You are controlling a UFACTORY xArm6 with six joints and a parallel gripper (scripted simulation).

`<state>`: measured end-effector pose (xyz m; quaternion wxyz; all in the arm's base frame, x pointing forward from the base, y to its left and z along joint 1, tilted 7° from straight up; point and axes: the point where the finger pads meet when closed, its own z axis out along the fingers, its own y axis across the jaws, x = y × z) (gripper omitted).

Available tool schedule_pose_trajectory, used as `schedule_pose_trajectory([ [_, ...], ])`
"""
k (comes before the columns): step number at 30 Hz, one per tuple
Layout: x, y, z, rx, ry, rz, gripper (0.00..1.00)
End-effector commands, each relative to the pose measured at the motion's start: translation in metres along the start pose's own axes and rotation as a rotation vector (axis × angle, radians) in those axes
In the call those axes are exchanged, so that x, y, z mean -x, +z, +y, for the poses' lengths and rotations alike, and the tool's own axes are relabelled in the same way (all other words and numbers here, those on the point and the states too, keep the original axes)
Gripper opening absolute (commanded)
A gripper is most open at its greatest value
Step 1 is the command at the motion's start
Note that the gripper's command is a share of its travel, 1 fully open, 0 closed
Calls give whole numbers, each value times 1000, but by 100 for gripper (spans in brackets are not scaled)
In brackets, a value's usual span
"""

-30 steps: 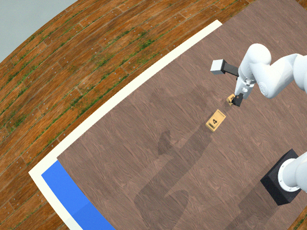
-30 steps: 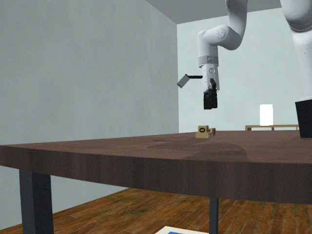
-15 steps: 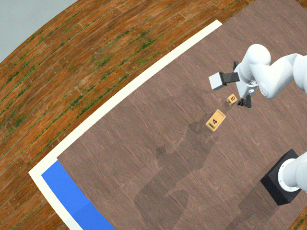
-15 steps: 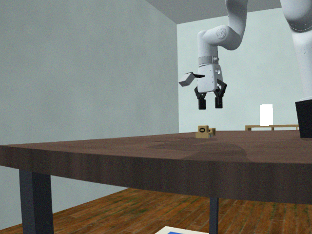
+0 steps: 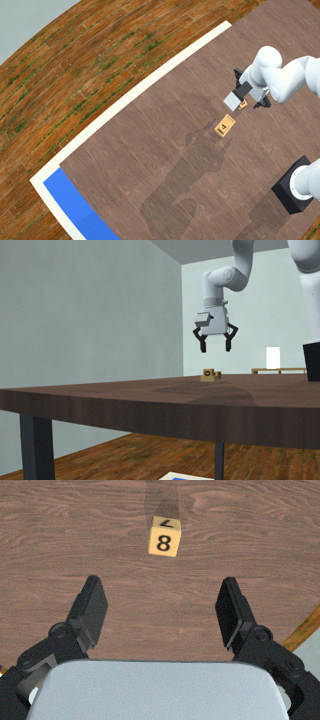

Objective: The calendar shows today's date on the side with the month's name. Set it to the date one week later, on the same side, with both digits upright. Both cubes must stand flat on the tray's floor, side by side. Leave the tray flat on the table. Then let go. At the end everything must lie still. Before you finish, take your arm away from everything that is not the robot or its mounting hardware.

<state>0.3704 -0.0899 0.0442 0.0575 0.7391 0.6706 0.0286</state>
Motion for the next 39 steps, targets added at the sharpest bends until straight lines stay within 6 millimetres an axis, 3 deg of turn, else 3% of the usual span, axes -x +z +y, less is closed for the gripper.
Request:
schedule_pose_trajectory([
  [1,0,-1,1,5,-105,27,100],
  [31,0,0,1,19,-1203,21,100],
  [34,0,0,1,19,-1204,21,100],
  [39,0,0,1,21,-1349,20,100],
])
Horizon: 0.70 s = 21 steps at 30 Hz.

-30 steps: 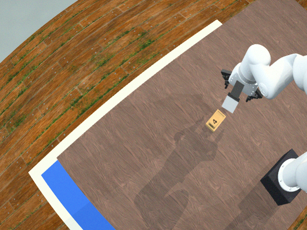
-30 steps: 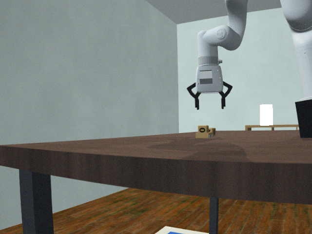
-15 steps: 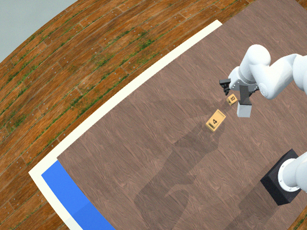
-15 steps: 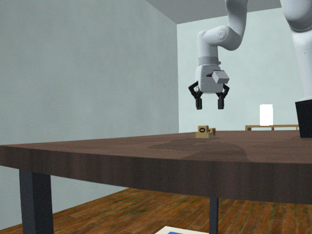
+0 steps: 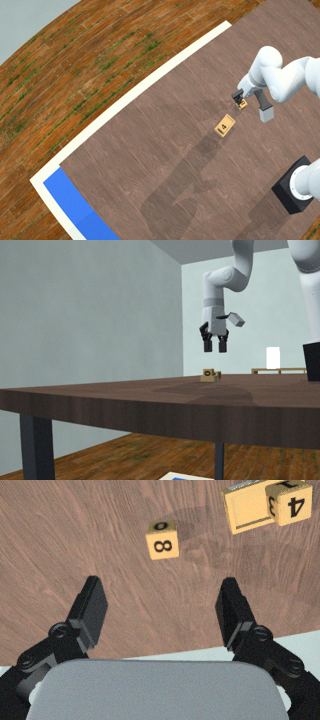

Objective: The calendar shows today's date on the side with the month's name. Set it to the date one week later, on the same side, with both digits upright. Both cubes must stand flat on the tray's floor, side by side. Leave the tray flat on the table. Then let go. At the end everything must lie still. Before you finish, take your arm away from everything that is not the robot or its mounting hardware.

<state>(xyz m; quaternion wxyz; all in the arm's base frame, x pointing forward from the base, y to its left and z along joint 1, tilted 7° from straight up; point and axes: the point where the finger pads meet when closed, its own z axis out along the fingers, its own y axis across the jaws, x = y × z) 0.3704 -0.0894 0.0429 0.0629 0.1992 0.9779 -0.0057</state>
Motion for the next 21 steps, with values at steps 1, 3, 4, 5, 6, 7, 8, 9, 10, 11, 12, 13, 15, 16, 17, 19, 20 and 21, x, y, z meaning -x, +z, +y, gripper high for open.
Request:
schedule_pose_trajectory([
  [1,1,-1,0,16,-103,1,100],
  [3,1,-1,0,16,-130,0,100],
  [4,1,-1,0,16,-140,0,100],
  [5,1,-1,0,16,-147,0,100],
  [6,1,-1,0,16,-152,0,100],
  [7,1,-1,0,16,-155,0,100],
  [8,1,-1,0,16,-156,0,100],
  [9,1,-1,0,16,-157,0,100],
  [10,1,-1,0,16,-157,0,100],
  [11,1,-1,0,16,-157,0,100],
  [12,1,-1,0,16,-157,0,100],
  [13,1,-1,0,16,-157,0,47],
  [15,1,-1,0,16,-157,0,47],
  [16,1,-1,0,16,-157,0,47],
  [17,1,-1,0,16,-157,0,47],
  [19,1,-1,0,16,-157,0,47],
  [20,1,-1,0,16,-157,0,47],
  [21,1,-1,0,16,-157,0,47],
])
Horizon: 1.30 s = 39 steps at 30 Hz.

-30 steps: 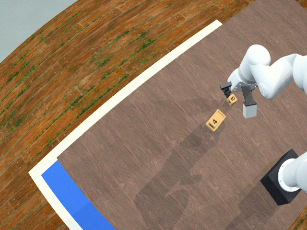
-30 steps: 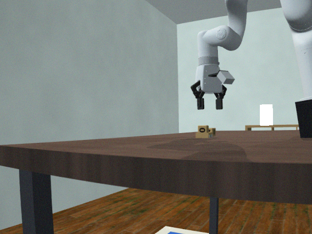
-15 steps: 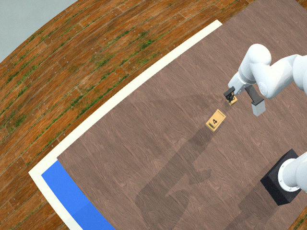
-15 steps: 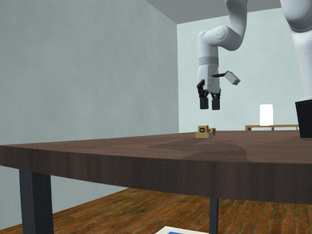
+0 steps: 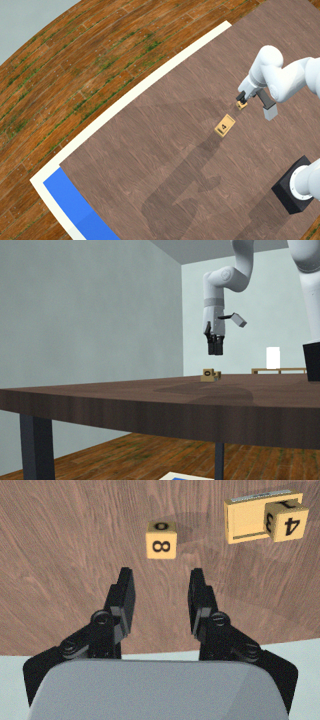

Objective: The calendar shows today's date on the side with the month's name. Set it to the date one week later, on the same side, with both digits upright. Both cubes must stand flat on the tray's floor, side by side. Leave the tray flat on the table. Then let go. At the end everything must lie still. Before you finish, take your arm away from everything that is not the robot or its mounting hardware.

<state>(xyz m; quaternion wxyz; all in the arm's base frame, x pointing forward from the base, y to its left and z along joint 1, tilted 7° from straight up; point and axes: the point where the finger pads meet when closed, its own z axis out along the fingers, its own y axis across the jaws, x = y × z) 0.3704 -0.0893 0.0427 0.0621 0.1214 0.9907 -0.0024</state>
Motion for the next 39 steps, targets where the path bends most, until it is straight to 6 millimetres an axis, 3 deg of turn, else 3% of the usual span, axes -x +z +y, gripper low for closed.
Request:
schedule_pose_trajectory([
  [1,1,-1,0,0,0,-3,47],
  [39,1,4,0,1,0,-3,47],
])
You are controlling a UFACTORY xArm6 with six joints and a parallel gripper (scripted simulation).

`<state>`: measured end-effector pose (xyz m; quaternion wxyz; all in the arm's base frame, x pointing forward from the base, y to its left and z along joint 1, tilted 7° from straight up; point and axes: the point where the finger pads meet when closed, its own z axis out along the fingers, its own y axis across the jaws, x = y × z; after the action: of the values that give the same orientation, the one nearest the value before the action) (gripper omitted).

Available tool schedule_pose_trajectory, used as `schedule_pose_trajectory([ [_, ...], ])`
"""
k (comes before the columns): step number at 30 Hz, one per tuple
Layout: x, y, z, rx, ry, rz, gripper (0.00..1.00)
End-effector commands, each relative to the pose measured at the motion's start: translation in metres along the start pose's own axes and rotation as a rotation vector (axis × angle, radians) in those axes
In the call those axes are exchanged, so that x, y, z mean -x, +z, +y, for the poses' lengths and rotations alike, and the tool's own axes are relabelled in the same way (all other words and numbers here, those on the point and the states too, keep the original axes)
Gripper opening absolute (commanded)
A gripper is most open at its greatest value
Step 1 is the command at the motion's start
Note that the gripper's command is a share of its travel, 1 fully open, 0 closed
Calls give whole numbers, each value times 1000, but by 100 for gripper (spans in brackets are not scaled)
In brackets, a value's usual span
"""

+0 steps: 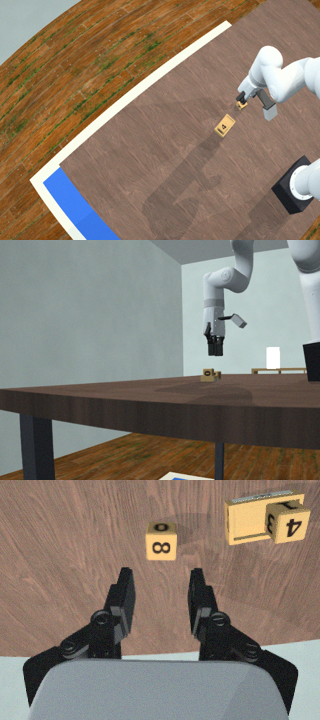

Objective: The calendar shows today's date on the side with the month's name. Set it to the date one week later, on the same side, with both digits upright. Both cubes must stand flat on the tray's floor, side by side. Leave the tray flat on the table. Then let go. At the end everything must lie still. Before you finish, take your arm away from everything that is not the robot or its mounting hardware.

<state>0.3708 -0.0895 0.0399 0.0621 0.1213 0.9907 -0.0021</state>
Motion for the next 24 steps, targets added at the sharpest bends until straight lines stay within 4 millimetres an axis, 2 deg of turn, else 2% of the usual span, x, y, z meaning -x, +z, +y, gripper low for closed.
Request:
schedule_pose_trajectory([
  [1,1,2,0,0,0,-3,47],
  [24,1,29,-1,0,0,-3,47],
])
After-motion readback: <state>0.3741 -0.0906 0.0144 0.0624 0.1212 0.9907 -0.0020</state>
